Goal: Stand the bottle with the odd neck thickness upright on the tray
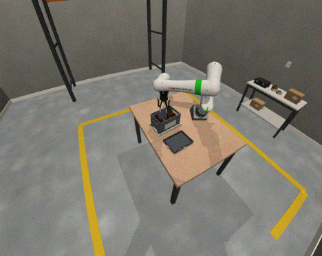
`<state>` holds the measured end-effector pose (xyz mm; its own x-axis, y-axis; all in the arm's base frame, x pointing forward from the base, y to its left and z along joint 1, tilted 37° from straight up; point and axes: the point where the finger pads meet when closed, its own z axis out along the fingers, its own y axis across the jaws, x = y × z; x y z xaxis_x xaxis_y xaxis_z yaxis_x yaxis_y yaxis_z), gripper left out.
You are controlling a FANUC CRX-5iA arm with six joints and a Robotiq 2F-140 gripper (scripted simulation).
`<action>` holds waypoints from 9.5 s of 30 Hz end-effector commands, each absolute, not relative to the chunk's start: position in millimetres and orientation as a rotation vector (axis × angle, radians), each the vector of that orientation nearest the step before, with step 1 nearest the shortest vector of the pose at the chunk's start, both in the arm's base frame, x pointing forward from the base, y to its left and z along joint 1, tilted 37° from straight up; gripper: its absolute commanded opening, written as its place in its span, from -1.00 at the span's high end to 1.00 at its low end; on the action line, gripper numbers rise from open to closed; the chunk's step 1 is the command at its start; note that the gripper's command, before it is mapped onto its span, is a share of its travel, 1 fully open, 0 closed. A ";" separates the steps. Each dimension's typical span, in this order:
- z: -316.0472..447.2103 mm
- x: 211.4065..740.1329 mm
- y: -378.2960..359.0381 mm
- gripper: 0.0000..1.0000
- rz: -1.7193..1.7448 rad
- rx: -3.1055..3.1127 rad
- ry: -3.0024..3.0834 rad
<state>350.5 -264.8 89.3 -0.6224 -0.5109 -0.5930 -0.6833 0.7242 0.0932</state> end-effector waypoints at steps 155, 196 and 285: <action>68.8 360.4 -253.4 0.12 0.420 -0.905 2.385; 93.1 348.8 -267.5 0.12 0.420 -0.905 2.385; 179.5 326.0 -216.6 0.12 0.420 -0.905 2.385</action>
<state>326.1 -216.1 179.2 -0.6223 -0.5110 -0.5930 -0.6833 0.7242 0.0930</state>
